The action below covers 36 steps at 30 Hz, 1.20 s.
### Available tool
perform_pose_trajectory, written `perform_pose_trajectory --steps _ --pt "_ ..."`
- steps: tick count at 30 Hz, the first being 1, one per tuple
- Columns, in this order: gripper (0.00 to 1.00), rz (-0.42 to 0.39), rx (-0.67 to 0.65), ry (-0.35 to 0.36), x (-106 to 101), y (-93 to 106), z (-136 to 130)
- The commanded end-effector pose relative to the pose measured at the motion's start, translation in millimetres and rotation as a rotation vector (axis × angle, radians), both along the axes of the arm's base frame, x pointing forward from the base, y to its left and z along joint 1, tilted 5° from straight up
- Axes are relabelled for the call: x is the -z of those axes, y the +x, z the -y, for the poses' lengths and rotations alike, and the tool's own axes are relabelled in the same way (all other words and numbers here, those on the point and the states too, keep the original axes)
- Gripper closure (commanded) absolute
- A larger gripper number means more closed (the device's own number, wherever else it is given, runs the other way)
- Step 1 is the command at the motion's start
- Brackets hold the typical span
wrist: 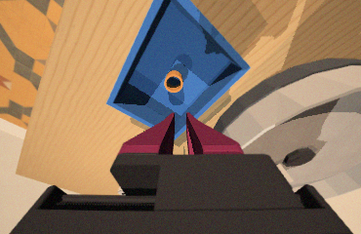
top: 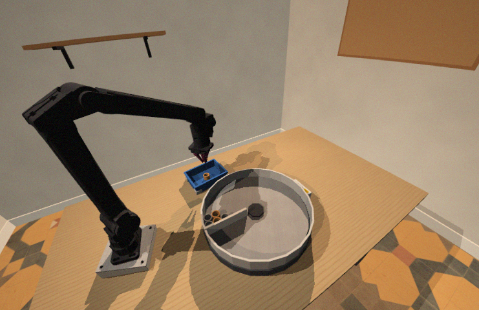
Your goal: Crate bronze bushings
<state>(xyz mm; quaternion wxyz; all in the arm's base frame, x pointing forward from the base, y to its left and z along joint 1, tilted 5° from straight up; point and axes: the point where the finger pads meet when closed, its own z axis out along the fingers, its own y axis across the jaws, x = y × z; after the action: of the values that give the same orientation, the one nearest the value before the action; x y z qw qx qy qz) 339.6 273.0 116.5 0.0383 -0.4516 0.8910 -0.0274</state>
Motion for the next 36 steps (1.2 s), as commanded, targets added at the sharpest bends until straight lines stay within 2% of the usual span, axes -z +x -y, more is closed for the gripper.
perform_pose_trajectory --steps 1,17,23,27,36 --pt "0.86 0.037 0.002 0.032 -20 14.3 -19" --pt "0.86 0.037 0.002 0.032 -20 14.1 -19" --pt "0.86 0.059 0.0 0.051 -39 11.8 -19" --pt "0.86 0.054 0.002 0.047 -32 14.7 -20" --pt "0.86 0.054 0.002 0.047 -32 14.7 -20"
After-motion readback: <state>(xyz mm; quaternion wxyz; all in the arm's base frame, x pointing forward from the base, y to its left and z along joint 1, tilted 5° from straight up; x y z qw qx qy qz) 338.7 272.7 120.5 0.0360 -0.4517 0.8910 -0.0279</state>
